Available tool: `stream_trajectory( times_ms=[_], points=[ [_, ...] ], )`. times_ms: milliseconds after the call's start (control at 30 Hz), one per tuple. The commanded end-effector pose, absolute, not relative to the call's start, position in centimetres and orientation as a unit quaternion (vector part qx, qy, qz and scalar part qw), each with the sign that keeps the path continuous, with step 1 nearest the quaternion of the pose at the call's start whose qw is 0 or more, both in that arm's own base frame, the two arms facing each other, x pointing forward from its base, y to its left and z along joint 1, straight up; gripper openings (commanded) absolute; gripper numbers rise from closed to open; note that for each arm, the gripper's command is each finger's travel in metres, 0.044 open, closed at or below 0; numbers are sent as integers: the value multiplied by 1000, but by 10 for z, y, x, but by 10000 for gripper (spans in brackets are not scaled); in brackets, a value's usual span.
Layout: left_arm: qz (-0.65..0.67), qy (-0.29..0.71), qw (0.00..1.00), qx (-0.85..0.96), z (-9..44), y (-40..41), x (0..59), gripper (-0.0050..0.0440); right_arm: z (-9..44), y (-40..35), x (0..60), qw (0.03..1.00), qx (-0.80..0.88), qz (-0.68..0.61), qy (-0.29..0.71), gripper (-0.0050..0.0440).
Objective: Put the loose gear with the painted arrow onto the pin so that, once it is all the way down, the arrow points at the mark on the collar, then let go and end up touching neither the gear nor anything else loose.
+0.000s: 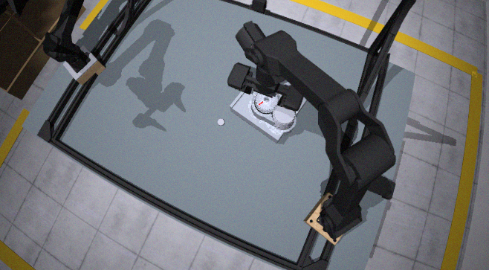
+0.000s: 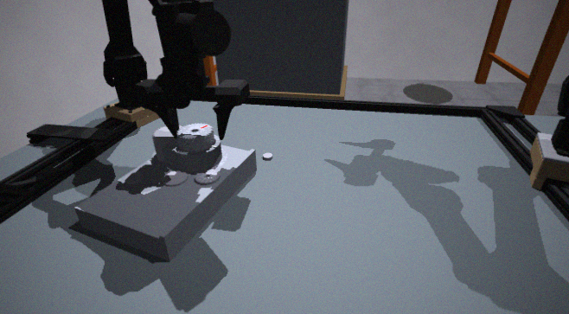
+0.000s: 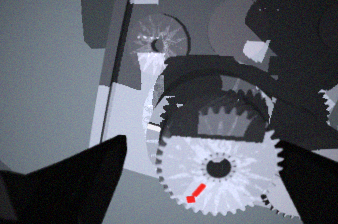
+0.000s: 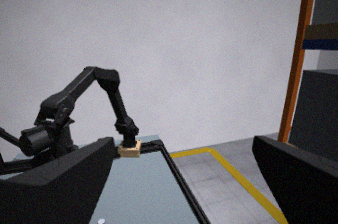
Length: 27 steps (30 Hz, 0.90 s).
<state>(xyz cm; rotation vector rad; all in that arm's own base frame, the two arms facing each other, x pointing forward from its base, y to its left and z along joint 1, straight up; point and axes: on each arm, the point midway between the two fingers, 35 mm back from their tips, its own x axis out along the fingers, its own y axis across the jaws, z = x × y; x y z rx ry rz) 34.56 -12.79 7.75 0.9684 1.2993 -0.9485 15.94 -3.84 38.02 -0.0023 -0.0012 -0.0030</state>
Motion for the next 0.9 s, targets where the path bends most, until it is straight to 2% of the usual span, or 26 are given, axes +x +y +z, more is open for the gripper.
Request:
stream_trajectory(
  times_ms=[0, 633, 867],
  points=[
    [-416, 572, 572, 416, 67, -126, 337, 400, 380, -38, 159, 1000, 0, 0, -1, 400],
    [-415, 572, 572, 415, 68, -126, 337, 400, 380, -38, 159, 1000, 0, 0, -1, 400],
    [-372, 602, 601, 372, 98, -126, 339, 400, 380, -38, 159, 1000, 0, 0, -1, 400]
  ],
)
